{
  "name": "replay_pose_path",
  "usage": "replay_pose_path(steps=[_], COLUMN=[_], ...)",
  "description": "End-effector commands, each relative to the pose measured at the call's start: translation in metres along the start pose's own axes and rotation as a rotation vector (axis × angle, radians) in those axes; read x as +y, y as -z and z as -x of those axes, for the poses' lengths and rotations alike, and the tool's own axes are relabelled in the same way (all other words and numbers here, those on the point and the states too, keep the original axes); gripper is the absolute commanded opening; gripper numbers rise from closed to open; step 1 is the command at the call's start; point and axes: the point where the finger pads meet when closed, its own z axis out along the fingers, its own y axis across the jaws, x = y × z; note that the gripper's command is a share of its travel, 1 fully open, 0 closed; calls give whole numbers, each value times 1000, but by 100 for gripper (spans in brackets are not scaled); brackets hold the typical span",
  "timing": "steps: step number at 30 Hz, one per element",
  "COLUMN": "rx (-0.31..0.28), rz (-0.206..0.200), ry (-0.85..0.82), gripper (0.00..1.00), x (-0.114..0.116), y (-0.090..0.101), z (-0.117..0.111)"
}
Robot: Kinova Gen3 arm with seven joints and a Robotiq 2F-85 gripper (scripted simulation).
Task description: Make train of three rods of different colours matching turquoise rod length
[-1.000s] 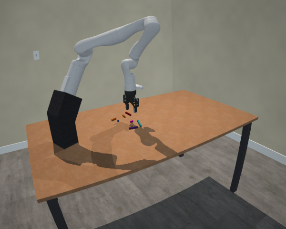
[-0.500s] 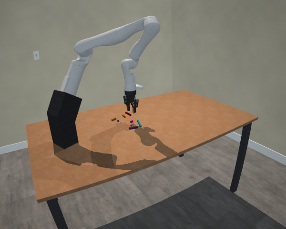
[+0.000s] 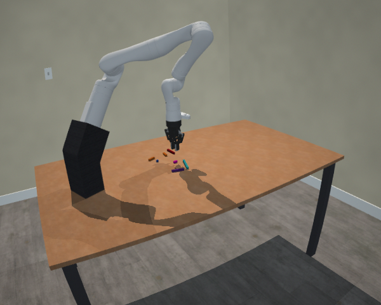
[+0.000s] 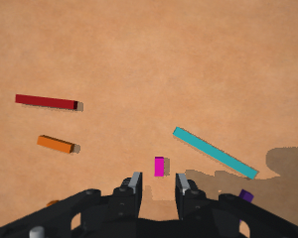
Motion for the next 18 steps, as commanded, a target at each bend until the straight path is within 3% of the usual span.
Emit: replay_pose_path(steps=[1,18], rx=[1,-1], rz=[1,4], ry=[0,1], gripper=[24,24], x=[0,0], y=[0,-8], z=[0,0])
